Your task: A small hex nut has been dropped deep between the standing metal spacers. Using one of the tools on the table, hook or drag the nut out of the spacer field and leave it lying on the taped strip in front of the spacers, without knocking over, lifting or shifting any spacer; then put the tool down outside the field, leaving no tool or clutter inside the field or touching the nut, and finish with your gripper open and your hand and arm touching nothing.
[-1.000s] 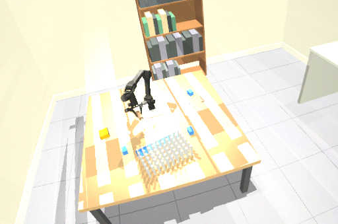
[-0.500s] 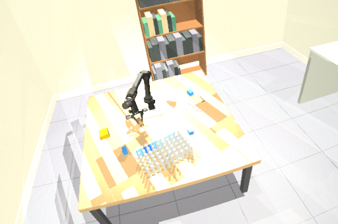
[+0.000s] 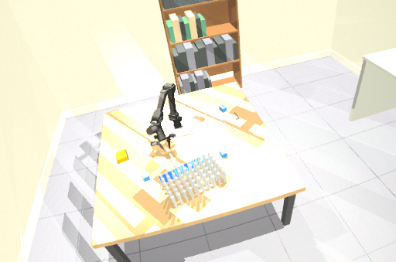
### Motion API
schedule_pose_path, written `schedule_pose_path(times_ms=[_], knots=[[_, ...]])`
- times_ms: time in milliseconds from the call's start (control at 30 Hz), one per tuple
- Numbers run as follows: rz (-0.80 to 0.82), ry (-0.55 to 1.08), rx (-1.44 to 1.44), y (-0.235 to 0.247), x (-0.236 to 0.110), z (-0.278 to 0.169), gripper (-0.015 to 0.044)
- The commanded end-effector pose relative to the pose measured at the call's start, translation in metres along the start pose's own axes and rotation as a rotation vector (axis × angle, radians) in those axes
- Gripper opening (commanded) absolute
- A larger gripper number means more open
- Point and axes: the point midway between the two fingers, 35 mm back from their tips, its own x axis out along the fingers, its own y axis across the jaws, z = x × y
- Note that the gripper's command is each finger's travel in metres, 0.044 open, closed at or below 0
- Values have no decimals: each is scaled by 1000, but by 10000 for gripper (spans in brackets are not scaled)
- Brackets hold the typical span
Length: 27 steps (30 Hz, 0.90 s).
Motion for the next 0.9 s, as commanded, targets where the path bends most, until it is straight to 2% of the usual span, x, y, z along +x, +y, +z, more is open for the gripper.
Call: schedule_pose_path(times_ms=[0,867], knots=[[-3,8,2,-5,12,11,0],[-3,10,1,-4,22,-2,0]])
